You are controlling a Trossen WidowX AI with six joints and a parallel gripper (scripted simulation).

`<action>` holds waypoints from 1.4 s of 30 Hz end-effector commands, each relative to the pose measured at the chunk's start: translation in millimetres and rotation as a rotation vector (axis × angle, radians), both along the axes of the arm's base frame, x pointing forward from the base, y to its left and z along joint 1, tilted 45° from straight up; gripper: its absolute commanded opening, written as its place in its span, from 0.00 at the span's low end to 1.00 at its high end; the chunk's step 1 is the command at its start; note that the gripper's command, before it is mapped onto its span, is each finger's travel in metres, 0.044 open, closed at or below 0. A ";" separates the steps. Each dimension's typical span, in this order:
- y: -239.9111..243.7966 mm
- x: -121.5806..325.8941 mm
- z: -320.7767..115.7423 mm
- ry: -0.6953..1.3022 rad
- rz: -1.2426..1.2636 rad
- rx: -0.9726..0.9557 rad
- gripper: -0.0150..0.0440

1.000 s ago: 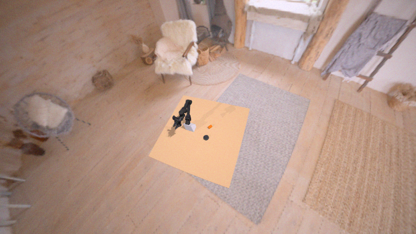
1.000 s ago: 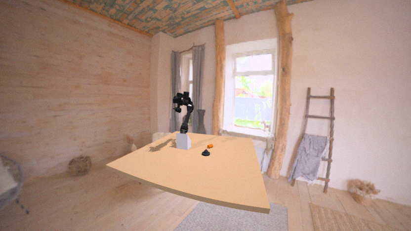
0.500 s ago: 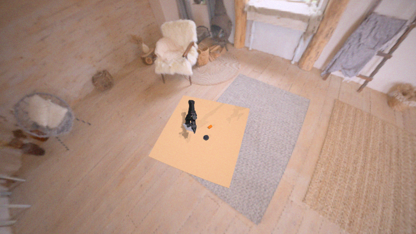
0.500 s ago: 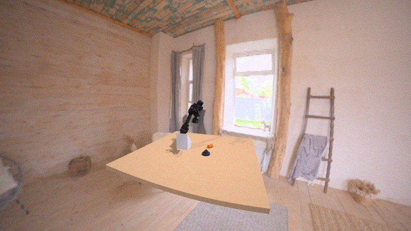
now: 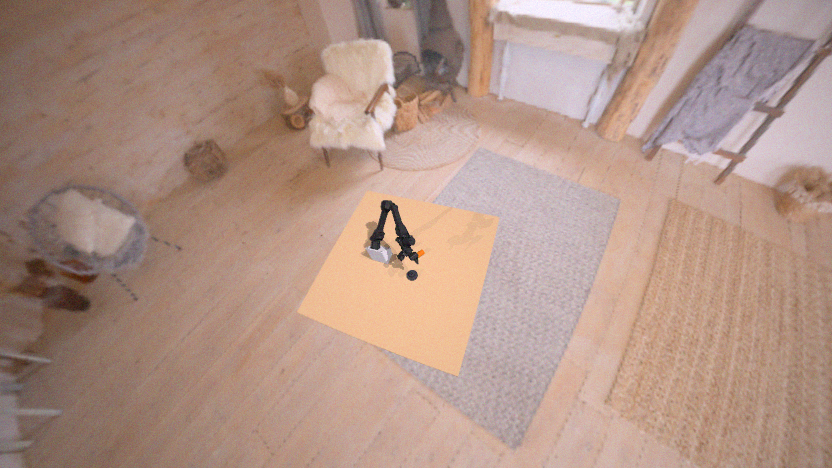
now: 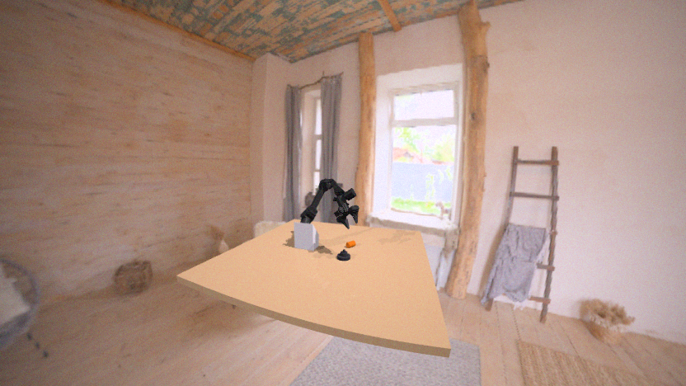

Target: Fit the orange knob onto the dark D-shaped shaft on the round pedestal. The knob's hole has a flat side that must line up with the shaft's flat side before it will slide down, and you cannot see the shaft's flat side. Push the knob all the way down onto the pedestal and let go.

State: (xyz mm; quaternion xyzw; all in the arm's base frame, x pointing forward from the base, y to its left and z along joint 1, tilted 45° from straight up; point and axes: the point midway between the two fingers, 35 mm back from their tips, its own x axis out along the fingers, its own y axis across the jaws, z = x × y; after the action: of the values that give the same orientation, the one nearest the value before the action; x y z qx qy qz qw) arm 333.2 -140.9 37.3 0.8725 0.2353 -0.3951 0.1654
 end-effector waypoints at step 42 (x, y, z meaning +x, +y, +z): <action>227.2 -5.9 -18.4 0.084 0.345 0.607 1.00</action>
State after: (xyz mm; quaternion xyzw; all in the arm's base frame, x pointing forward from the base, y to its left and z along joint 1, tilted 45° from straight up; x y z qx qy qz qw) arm 328.2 81.7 25.1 0.8135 0.4930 -0.3051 -0.0453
